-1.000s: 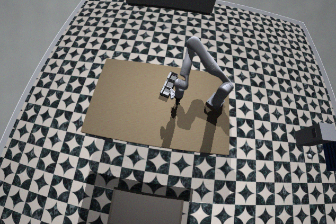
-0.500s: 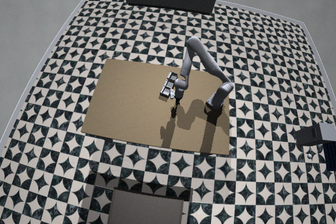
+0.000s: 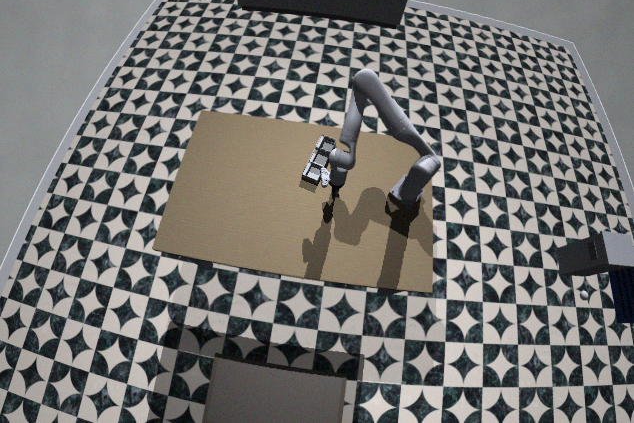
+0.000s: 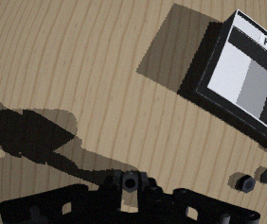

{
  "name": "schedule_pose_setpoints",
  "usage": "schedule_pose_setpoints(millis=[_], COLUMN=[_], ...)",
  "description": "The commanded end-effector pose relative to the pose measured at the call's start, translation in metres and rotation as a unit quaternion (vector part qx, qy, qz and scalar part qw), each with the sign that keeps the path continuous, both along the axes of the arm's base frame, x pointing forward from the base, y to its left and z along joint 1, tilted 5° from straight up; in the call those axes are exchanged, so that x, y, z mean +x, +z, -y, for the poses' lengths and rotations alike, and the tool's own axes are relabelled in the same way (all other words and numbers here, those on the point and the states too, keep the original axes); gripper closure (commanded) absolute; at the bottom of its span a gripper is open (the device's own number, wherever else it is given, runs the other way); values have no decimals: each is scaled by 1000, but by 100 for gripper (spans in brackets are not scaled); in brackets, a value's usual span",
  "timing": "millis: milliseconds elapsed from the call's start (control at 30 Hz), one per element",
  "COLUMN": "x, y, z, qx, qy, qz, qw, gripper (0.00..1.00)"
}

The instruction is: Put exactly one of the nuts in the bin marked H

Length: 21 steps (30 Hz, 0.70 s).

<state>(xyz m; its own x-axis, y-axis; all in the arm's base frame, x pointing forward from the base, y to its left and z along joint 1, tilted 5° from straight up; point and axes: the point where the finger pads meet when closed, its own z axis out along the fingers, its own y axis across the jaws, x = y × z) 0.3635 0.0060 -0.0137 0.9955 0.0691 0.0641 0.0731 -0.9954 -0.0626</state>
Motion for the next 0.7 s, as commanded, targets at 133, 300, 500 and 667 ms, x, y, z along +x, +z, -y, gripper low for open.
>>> schedule_pose_setpoints(millis=[133,300,500,667], x=[0,-1,-2,-3], y=[4,17,37,53], z=[0,1,3,4], qx=[0,0,0,0], qy=[0,0,0,0], qz=[1,1,1,1], qw=[1000,1000,1000,1000], gripper=[89,89,89,89])
